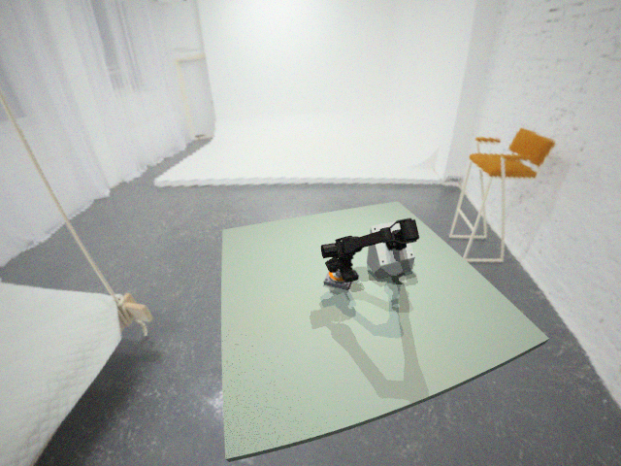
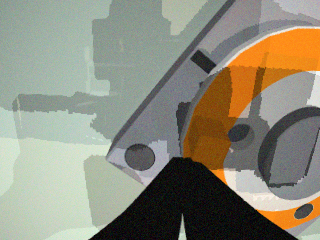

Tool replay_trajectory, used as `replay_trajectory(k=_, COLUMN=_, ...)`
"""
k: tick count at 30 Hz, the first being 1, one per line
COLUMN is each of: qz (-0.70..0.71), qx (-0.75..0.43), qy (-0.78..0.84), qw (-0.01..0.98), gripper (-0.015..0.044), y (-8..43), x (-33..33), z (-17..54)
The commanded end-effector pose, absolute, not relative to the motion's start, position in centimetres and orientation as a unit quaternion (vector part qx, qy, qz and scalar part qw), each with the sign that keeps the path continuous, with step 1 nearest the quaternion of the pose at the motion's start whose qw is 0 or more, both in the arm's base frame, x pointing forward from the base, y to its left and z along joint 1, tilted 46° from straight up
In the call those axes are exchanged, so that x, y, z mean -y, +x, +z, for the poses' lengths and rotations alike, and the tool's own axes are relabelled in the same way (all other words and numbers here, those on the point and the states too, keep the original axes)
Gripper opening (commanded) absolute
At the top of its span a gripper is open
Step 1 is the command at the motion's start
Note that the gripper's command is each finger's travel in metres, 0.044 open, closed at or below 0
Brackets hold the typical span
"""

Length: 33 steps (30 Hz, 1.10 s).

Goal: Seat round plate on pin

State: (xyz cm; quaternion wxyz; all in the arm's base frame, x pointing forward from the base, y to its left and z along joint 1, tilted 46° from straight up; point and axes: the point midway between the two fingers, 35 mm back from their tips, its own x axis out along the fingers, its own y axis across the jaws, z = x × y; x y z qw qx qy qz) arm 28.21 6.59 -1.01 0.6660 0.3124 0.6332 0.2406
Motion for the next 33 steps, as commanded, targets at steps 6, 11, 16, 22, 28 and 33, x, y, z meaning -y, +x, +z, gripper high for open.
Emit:
replay_trajectory(k=6, qz=0.24, qx=-0.631, qy=0.312, qw=0.669, gripper=0.0, y=29.5, x=-6.4, z=-1.1)
replay_trajectory(k=11, qz=0.24, qx=-0.631, qy=0.312, qw=0.669, gripper=0.0, y=29.7, x=-6.3, z=-1.1)
replay_trajectory(k=16, qz=0.24, qx=-0.631, qy=0.312, qw=0.669, gripper=0.0, y=29.9, x=-6.2, z=-1.1)
replay_trajectory(k=22, qz=0.24, qx=-0.631, qy=0.312, qw=0.669, gripper=0.0, y=30.3, x=-6.1, z=-1.3)
replay_trajectory(k=28, qz=0.239, qx=-0.631, qy=0.311, qw=0.669, gripper=0.0, y=30.1, x=-4.6, z=0.2)
replay_trajectory(k=33, qz=0.24, qx=-0.631, qy=0.311, qw=0.669, gripper=0.0, y=29.6, x=-2.9, z=1.8)
